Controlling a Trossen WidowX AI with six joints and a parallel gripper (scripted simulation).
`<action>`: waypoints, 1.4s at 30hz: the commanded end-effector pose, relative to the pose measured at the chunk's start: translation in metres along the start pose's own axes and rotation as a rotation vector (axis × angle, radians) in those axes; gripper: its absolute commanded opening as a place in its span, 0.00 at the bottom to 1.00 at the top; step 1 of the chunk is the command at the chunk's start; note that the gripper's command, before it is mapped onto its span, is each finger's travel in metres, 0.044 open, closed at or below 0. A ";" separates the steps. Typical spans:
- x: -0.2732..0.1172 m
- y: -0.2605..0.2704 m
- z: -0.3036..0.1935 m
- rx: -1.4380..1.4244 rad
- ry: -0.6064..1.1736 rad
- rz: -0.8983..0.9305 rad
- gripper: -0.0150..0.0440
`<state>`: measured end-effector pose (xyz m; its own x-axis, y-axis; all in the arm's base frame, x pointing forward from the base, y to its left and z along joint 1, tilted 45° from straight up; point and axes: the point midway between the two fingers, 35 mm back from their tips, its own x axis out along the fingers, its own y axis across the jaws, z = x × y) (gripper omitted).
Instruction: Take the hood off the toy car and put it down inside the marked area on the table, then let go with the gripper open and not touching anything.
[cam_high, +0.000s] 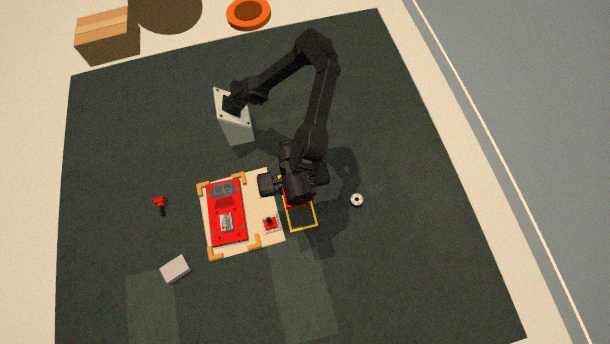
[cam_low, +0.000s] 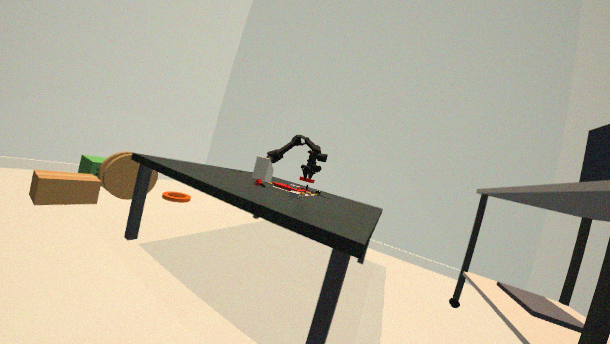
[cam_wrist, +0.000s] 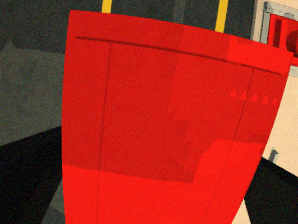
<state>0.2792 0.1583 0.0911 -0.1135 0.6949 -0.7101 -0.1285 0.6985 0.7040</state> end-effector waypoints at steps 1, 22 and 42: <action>0.005 0.000 -0.001 0.003 0.006 0.002 0.25; 0.019 0.000 -0.001 0.003 0.006 0.002 0.25; 0.033 0.001 -0.002 0.003 0.006 0.003 0.25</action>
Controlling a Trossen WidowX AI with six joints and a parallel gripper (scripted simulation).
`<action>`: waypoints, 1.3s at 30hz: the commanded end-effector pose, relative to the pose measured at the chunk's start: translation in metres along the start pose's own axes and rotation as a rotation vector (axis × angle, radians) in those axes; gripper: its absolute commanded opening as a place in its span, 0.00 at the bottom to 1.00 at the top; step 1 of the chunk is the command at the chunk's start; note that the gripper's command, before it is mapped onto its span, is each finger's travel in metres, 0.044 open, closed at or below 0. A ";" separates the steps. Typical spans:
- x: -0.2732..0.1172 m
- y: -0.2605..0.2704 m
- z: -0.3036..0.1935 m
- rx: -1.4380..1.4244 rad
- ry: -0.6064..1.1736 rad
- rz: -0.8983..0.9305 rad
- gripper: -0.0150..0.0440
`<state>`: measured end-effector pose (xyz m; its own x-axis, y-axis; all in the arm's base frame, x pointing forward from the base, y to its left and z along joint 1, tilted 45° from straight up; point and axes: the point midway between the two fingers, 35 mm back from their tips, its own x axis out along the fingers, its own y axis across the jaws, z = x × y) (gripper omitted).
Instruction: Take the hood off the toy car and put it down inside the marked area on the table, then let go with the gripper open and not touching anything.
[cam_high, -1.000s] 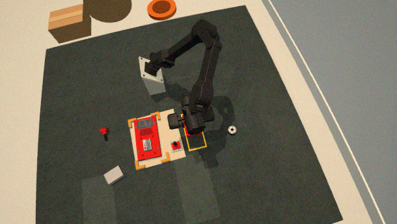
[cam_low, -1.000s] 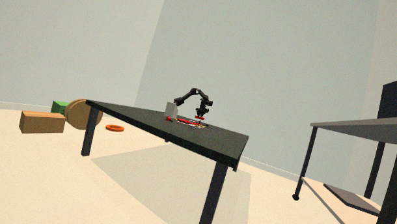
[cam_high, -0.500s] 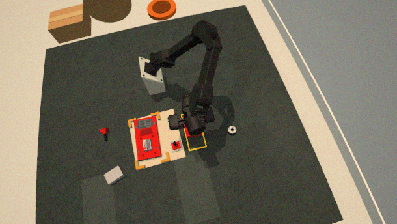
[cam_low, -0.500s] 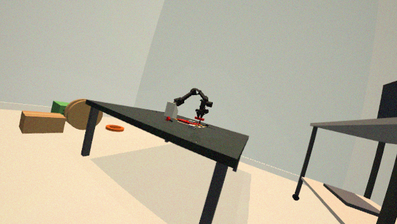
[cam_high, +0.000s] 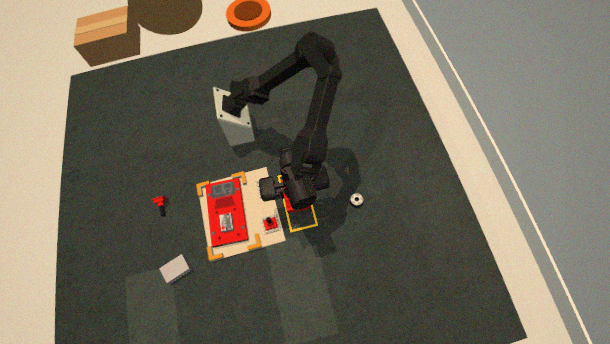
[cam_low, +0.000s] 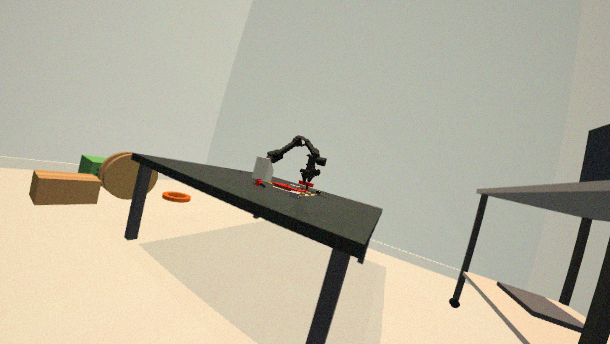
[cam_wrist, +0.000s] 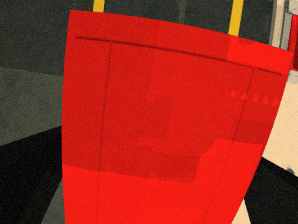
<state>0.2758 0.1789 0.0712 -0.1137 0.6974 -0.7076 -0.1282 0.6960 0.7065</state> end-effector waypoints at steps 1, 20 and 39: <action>0.005 0.000 -0.002 0.003 0.006 0.000 0.25; 0.017 0.001 -0.003 0.003 0.006 0.002 0.25; 0.026 0.001 -0.004 0.003 0.006 0.004 0.25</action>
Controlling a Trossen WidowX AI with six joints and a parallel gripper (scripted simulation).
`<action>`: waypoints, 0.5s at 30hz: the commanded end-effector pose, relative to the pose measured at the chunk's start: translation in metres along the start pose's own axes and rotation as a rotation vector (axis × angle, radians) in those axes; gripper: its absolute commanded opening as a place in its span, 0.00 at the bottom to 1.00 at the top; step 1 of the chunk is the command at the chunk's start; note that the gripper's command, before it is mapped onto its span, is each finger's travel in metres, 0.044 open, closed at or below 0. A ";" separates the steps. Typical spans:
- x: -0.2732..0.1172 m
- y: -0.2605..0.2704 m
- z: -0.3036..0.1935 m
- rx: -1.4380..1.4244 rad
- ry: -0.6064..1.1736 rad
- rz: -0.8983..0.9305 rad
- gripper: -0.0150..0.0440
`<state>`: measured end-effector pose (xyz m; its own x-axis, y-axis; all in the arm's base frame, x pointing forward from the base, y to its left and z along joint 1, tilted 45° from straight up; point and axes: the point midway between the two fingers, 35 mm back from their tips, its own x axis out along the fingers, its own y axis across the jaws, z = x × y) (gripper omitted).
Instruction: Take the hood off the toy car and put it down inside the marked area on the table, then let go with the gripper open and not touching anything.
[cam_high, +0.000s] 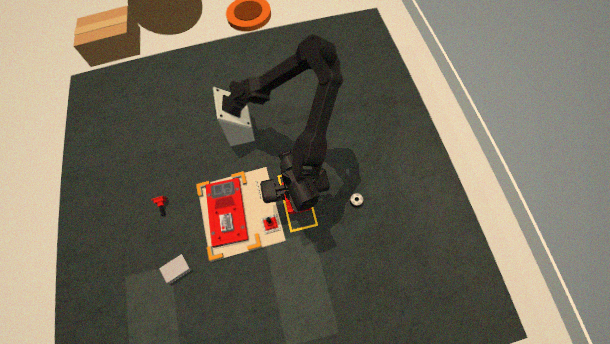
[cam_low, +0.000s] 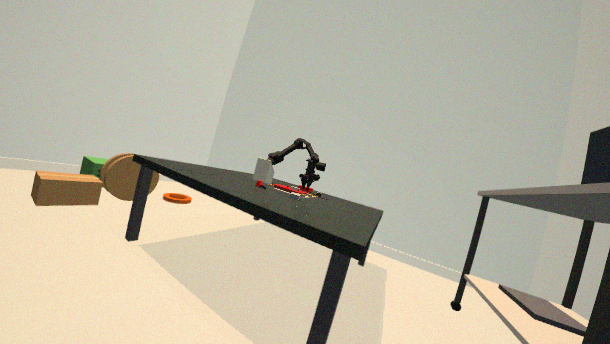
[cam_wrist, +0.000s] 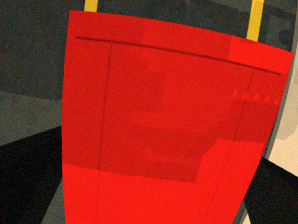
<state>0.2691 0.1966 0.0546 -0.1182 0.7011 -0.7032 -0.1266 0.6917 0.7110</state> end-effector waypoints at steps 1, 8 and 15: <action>0.002 0.000 -0.001 0.002 0.002 -0.002 0.25; 0.005 0.000 -0.001 0.002 0.002 -0.002 0.25; 0.008 0.000 -0.001 0.002 0.002 -0.002 0.25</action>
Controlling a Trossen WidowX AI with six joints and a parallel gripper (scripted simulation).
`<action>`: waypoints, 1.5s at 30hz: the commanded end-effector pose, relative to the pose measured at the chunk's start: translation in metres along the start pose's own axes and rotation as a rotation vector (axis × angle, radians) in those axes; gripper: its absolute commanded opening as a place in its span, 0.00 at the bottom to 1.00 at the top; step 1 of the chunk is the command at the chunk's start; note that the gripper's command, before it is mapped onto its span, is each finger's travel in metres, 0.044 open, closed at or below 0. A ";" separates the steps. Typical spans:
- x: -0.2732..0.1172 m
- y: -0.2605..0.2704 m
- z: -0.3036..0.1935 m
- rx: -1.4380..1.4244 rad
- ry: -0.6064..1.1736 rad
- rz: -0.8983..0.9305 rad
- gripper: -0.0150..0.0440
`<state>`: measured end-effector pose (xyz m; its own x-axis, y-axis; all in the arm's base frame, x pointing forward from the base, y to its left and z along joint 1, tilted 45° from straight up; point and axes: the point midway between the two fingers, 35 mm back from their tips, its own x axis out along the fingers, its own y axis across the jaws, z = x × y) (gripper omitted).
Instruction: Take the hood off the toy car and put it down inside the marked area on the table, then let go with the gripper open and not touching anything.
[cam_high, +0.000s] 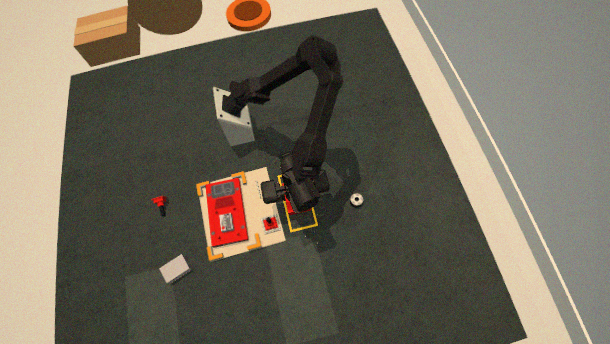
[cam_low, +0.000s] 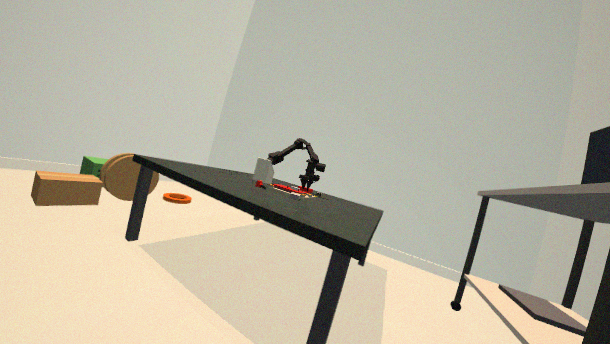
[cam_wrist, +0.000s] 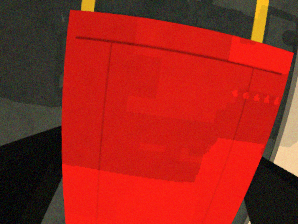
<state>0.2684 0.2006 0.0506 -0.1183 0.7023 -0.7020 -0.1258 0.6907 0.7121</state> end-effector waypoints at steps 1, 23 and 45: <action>0.003 0.000 -0.001 0.001 0.002 -0.004 0.25; 0.014 0.000 -0.001 0.002 0.002 -0.003 0.25; 0.012 0.000 0.000 0.000 0.001 0.000 1.00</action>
<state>0.2665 0.2101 0.0410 -0.1191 0.7028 -0.7014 -0.1241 0.6903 0.7128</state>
